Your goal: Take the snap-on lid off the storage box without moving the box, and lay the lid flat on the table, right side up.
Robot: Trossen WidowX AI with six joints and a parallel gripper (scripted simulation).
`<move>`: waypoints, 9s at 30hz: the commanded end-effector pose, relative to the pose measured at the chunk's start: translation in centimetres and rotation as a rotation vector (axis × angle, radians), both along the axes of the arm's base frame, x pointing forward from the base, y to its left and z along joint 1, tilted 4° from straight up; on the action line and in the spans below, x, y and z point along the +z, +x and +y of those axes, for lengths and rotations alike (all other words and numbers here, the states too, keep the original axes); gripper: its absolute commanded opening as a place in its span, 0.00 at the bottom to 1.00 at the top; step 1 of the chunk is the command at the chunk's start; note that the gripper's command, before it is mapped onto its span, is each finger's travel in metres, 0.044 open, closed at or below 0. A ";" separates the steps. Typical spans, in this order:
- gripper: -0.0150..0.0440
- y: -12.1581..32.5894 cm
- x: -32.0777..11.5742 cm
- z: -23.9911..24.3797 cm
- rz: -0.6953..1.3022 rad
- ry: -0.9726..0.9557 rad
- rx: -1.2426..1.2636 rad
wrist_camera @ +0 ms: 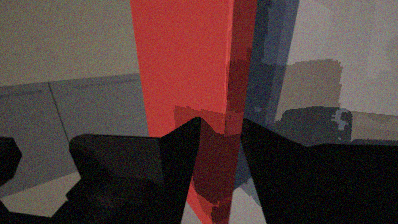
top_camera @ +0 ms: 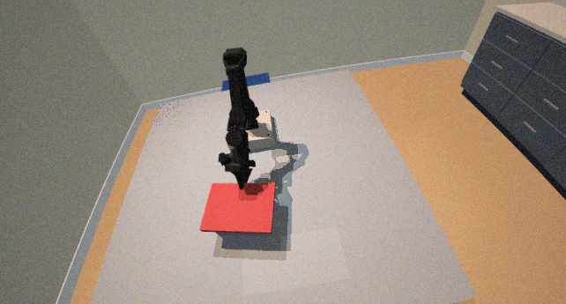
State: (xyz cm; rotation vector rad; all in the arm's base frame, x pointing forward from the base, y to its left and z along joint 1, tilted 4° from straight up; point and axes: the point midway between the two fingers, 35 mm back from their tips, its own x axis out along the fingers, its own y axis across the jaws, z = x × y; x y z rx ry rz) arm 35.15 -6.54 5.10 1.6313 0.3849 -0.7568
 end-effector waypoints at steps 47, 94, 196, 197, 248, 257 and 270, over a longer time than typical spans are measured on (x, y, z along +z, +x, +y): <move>0.25 -0.1 1.0 0.0 0.000 0.000 0.000; 0.25 0.0 1.5 0.0 0.000 0.000 0.000; 0.25 1.1 5.0 -0.5 -0.003 -0.001 0.003; 0.25 1.1 5.1 -0.5 -0.003 -0.001 0.003; 0.25 3.5 11.8 -1.5 -0.005 -0.002 0.003; 0.25 3.5 12.9 -1.6 -0.005 -0.002 0.003; 0.25 3.5 14.6 -1.7 -0.005 -0.002 0.003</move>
